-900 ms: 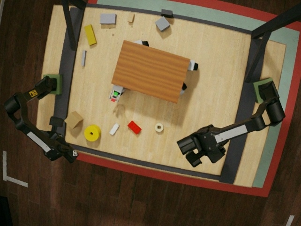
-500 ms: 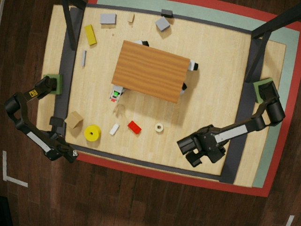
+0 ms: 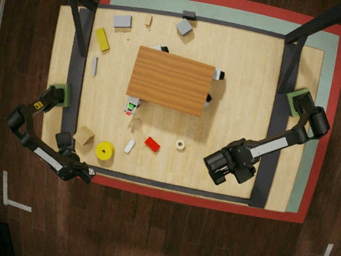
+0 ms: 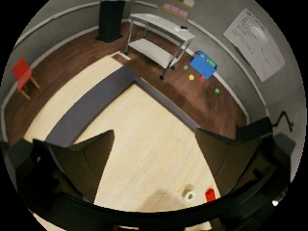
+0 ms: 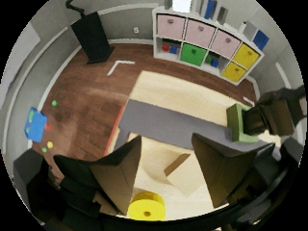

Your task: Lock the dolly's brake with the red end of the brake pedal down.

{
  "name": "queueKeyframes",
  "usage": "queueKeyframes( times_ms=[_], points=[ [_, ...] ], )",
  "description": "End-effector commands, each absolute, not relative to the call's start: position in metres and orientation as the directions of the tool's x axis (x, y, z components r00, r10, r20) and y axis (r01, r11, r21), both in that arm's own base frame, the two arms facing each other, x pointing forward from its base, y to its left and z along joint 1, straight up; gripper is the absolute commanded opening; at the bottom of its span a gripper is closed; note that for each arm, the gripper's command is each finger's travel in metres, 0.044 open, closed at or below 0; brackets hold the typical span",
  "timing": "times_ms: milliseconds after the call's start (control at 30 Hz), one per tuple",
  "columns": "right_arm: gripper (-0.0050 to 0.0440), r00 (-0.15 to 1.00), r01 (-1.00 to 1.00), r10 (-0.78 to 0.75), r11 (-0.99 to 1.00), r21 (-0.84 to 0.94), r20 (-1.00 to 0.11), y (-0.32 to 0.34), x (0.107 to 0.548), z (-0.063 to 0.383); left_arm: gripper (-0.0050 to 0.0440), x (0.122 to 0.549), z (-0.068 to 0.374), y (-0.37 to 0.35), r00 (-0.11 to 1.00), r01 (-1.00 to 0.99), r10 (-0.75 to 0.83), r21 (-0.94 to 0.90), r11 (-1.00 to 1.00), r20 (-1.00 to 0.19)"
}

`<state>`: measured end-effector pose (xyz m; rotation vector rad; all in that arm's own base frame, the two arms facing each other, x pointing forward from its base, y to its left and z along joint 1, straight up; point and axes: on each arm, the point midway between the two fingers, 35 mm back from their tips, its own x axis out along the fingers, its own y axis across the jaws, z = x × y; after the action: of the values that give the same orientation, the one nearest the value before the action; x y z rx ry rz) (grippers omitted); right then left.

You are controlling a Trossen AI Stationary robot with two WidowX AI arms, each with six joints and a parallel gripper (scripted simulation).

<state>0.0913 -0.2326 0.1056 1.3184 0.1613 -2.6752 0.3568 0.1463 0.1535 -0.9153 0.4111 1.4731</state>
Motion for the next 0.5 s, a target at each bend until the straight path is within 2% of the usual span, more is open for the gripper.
queueKeyframes(
  times_ms=[0,133,200,300,467],
  points=[
    [0.0176,-0.545,0.382,-0.113,-0.916,-0.126,-0.831,-0.233,0.113,0.108,0.044,0.359,0.17,0.136,0.223,-0.945,0.635,-0.325,-0.047,-0.74],
    [0.008,-0.507,0.577,-0.127,-0.785,-0.226,-0.853,-0.23,0.132,0.107,0.044,0.362,0.177,0.128,0.306,-0.936,0.605,-0.349,0.049,-0.735],
    [0.008,-0.507,0.577,-0.127,-0.785,-0.226,-0.853,-0.23,0.132,0.107,0.044,0.362,0.177,0.128,0.306,-0.936,0.605,-0.349,0.049,-0.735],
    [0.0008,-0.466,0.744,-0.139,-0.595,-0.303,-0.874,-0.224,0.151,0.107,0.044,0.365,0.184,0.119,0.39,-0.915,0.573,-0.375,0.15,-0.721],
    [0.0,-0.415,0.883,-0.149,-0.303,-0.358,-0.898,-0.216,0.175,0.107,0.044,0.367,0.195,0.108,0.492,-0.871,0.529,-0.406,0.278,-0.692]
  ],
)
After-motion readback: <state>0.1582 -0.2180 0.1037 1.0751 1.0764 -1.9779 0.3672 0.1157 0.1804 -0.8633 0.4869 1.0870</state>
